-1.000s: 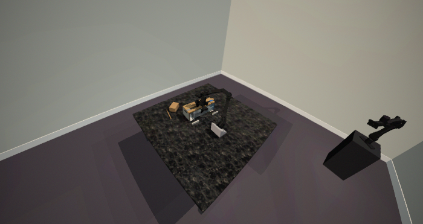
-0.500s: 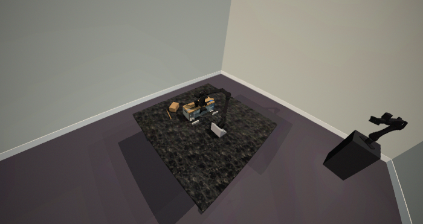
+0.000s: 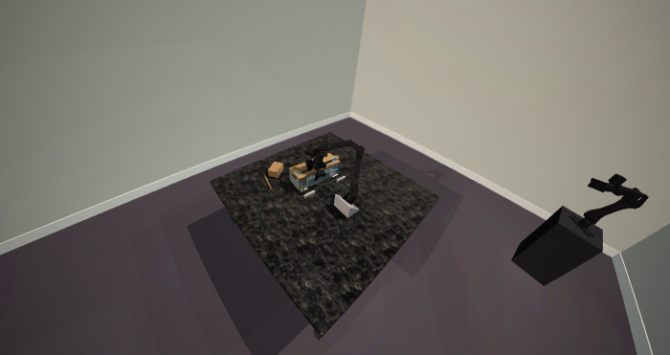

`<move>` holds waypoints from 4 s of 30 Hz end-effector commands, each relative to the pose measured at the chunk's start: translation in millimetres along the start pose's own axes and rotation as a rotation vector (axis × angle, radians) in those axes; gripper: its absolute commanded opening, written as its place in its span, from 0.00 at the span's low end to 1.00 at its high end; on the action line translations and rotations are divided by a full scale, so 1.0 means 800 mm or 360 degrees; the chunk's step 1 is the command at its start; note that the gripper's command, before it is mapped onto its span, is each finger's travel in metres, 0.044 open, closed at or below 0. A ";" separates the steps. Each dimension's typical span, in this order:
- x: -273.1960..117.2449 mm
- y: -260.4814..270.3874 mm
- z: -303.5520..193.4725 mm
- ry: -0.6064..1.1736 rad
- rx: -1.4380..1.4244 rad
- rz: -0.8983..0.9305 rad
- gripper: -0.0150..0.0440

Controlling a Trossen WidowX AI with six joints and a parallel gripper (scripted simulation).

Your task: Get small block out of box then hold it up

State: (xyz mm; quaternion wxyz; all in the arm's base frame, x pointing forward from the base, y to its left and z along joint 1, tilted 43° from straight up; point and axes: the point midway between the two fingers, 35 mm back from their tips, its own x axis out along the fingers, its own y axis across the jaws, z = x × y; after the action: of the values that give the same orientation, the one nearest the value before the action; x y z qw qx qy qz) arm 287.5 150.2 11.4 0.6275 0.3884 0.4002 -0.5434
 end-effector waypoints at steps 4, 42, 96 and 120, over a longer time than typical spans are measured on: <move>0.007 -0.001 -0.009 -0.0002 0.0005 -0.0014 0.93; -0.028 -0.001 -0.063 0.0007 -0.0009 -0.0019 0.93; -0.047 -0.048 -0.119 -0.0615 -0.5095 -0.0622 0.74; -0.048 -0.056 -0.135 -0.0262 -0.6987 -0.2704 0.74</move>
State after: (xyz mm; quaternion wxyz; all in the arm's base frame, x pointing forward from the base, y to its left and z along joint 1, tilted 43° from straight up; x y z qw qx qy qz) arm 234.8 258.0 12.8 -0.0520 0.8423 -0.3347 -0.4193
